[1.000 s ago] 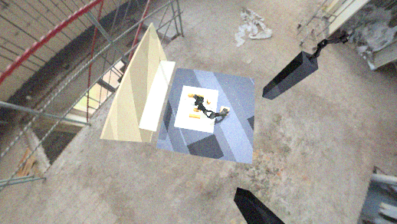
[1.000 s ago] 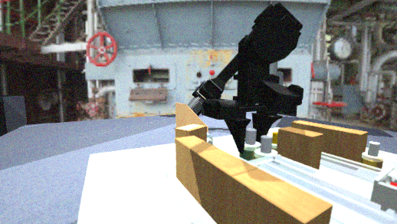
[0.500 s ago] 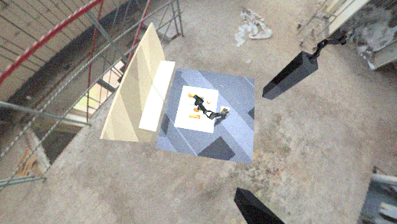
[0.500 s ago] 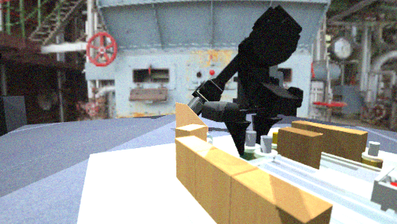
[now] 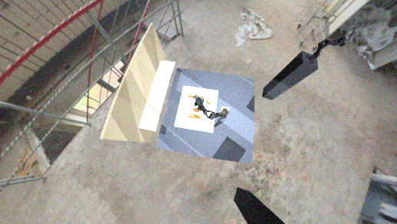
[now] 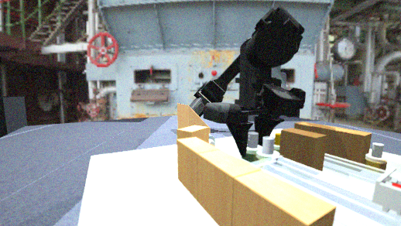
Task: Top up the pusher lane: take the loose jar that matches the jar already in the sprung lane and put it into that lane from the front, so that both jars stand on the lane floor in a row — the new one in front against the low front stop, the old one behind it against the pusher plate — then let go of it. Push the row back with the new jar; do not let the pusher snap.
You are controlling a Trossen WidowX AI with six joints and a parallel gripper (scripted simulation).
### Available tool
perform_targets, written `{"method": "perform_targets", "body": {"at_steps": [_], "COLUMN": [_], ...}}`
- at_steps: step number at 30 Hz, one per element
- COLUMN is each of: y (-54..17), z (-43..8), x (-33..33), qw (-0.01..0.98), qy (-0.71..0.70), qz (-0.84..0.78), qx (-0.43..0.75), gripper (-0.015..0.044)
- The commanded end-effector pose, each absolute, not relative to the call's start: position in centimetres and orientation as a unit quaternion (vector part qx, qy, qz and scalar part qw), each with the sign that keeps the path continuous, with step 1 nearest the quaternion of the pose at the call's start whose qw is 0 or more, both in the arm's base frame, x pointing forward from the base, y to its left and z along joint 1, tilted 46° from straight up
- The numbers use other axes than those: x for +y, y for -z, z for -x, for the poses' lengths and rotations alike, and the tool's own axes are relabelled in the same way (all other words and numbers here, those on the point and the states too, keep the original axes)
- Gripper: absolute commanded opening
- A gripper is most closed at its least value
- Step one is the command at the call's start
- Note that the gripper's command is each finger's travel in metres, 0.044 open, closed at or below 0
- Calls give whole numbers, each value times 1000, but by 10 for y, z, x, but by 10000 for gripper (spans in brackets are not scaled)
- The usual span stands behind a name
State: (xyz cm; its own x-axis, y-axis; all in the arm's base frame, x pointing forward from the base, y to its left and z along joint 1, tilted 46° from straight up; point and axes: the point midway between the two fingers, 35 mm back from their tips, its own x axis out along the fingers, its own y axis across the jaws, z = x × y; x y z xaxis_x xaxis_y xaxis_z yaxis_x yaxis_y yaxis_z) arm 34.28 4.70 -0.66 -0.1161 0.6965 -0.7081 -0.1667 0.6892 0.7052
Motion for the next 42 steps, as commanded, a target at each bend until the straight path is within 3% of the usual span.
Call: {"method": "perform_targets", "body": {"at_steps": [1, 39, 42], "y": [5, 7, 7], "z": [-344, -338, -338], "x": [49, 46, 46], "qw": [637, 637, 637], "qy": [-344, -344, -344], "qz": [-202, -202, -202], "qx": [659, 660, 660], "gripper": [0, 0, 79]}}
